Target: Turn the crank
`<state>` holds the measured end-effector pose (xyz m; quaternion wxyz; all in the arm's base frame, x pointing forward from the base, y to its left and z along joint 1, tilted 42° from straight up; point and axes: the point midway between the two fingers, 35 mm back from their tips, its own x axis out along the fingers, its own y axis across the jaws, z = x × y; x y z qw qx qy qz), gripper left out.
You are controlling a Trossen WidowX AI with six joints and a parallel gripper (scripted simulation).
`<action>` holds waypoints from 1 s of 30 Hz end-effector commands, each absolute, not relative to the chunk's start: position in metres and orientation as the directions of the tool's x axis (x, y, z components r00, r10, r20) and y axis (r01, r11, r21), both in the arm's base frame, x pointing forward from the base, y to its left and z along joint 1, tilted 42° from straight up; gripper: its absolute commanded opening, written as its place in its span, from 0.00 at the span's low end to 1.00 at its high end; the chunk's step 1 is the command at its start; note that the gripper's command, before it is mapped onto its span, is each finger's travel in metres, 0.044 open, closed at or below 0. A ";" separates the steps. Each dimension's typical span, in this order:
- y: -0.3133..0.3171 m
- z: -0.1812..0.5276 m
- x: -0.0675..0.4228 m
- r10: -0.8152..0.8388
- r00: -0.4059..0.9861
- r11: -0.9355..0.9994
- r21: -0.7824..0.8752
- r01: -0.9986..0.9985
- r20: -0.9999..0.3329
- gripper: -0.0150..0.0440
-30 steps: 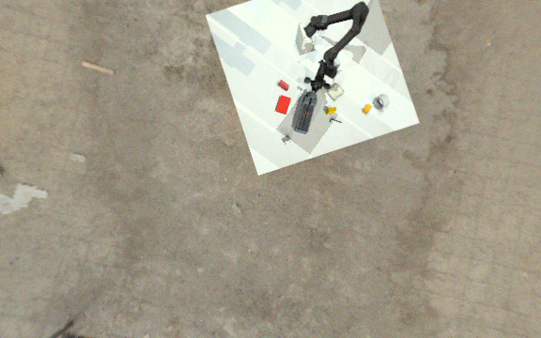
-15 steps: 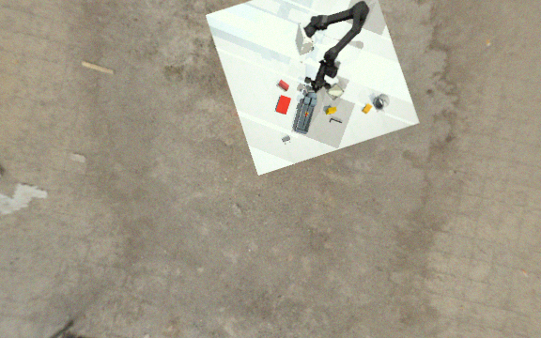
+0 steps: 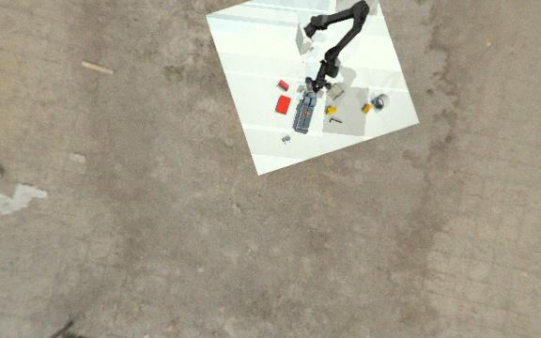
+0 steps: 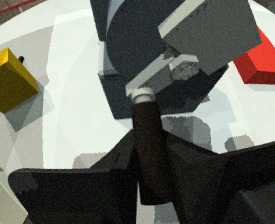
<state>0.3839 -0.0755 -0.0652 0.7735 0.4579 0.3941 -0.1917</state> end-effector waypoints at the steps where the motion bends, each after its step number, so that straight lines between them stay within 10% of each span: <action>1: -0.076 -0.056 0.388 0.068 0.631 0.506 0.572 0.646 -0.773 0.25; 30: -0.085 -0.040 0.388 0.067 0.631 0.507 0.571 0.646 -0.773 0.25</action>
